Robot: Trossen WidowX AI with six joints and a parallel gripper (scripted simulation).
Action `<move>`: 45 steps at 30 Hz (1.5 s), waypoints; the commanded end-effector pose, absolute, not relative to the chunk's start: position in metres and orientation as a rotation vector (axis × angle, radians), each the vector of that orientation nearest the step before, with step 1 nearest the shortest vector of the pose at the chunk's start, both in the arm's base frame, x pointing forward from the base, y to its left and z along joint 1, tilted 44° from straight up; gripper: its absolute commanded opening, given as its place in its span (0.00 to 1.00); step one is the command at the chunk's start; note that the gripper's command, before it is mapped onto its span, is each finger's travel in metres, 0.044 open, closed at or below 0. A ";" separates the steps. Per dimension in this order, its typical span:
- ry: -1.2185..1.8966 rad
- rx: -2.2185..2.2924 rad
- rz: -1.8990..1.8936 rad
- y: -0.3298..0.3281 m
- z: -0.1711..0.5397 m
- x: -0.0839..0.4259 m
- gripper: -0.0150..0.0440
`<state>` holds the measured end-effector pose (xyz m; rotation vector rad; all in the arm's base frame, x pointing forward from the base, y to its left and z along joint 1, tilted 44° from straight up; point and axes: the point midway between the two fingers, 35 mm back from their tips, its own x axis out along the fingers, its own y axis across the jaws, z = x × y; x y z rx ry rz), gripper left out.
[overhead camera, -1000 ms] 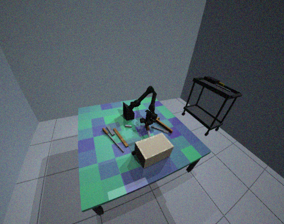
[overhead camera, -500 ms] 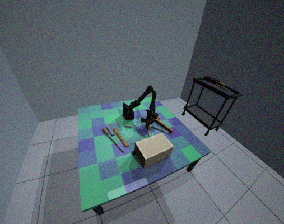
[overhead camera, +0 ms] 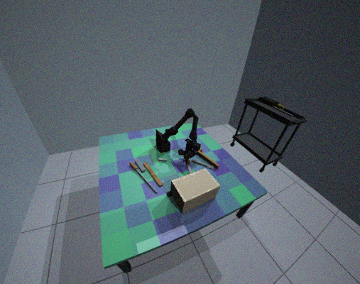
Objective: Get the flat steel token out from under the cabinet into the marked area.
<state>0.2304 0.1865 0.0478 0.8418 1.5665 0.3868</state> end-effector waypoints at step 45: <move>1.561 0.840 0.393 0.184 0.044 0.247 0.25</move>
